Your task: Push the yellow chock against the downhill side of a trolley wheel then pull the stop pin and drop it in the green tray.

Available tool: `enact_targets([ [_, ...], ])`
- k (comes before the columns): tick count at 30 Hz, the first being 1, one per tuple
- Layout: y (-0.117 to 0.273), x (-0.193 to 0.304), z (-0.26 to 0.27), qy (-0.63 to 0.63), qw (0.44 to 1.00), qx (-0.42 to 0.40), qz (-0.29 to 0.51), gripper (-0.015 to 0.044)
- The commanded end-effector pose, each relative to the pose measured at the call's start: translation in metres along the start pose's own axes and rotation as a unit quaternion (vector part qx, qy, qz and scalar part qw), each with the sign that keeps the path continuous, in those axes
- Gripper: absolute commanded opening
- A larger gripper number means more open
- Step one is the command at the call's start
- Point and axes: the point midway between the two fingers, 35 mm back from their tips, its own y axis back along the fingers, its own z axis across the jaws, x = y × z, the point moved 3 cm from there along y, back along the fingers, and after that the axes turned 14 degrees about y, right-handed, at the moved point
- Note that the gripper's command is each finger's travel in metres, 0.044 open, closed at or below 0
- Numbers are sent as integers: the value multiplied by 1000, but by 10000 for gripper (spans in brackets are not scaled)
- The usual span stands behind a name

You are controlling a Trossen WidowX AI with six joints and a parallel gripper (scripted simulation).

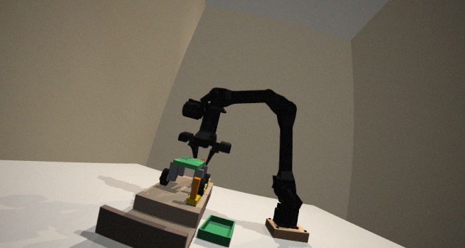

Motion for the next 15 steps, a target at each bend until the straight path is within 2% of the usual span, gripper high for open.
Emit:
enact_targets([
  [1,-8,-1,2,3,1000,-6,-1,190],
  [15,-21,-2,5,3,1000,-6,-1,190],
])
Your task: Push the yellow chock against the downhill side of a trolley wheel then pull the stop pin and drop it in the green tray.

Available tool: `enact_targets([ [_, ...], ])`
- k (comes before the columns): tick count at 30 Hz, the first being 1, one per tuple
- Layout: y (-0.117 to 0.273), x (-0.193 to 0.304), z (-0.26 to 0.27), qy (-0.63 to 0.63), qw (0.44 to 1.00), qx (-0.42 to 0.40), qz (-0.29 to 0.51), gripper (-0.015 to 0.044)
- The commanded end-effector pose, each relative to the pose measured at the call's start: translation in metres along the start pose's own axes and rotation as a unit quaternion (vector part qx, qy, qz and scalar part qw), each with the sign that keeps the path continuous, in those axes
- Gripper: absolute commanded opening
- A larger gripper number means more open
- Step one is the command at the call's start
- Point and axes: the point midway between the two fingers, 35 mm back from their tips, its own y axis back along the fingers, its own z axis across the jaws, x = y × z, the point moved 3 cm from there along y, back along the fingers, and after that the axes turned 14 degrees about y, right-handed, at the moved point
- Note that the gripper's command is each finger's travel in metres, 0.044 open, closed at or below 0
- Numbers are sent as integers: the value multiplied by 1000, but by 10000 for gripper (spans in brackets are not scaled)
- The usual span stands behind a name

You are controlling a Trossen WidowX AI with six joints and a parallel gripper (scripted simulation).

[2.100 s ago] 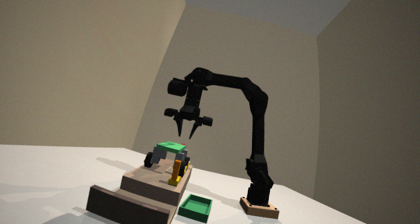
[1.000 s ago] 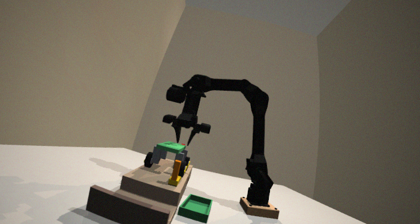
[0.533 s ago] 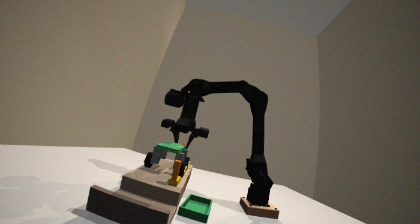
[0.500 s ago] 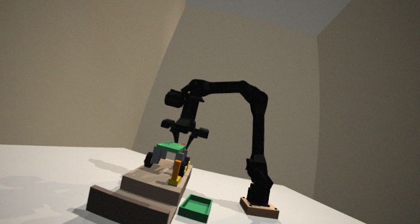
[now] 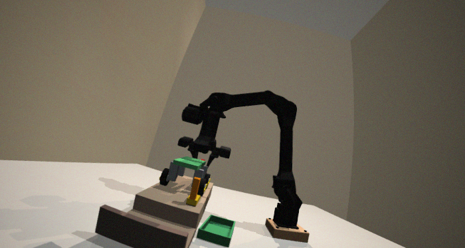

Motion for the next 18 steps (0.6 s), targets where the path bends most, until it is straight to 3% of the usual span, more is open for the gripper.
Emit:
enact_targets([
  [1,-3,-1,2,4,1000,-4,-1,190],
  [2,-3,-1,2,4,1000,-4,-1,190],
  [6,0,0,0,0,1000,0,0,85],
  [18,0,0,0,0,1000,-1,0,0],
])
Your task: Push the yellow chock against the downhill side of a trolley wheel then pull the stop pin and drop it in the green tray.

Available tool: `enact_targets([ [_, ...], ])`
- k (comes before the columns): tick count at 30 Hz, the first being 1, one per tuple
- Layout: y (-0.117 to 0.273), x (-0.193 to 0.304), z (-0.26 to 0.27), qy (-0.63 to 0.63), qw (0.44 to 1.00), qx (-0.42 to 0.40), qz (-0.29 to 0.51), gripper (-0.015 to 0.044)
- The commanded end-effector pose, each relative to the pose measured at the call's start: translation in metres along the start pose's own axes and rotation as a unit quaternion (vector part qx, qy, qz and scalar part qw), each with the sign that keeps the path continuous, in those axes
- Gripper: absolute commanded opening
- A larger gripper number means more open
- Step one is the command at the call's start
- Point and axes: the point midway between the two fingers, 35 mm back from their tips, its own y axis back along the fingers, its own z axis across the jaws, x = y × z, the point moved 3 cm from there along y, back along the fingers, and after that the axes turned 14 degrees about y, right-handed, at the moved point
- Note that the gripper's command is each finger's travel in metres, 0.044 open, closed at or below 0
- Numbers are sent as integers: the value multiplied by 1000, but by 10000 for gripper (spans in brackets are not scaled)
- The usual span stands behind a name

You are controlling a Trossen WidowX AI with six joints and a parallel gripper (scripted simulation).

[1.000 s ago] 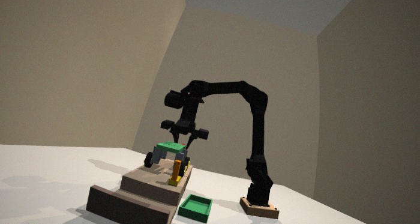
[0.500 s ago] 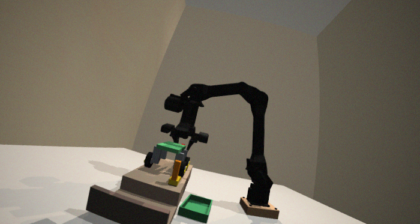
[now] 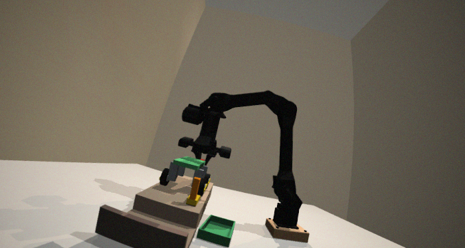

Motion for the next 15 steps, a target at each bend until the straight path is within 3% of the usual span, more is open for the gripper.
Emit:
enact_targets([
  [1,1,1,-1,0,1000,2,0,0],
  [15,11,1,2,3,1000,-2,-1,0],
])
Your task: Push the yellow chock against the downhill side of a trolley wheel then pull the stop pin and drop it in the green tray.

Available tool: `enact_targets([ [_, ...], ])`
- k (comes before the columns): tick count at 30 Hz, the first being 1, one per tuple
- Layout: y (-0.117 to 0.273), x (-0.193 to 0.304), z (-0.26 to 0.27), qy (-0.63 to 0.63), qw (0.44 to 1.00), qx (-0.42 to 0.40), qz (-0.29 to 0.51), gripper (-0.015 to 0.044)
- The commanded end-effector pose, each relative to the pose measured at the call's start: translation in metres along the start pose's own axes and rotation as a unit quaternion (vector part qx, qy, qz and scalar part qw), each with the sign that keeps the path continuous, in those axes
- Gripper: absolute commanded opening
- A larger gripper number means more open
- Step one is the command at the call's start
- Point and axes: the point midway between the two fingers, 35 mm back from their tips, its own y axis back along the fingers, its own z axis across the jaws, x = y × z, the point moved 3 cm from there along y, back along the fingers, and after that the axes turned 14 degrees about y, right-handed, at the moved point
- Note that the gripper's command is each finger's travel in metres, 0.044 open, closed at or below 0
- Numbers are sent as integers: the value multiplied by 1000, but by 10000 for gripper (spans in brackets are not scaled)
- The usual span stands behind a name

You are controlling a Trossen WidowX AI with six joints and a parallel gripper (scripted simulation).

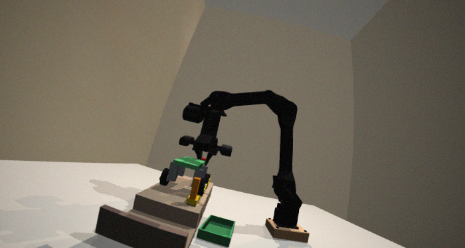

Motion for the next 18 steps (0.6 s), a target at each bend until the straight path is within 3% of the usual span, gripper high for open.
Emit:
enact_targets([
  [1,5,1,0,-1,1000,2,2,0],
  [18,17,2,0,-1,1000,2,1,0],
])
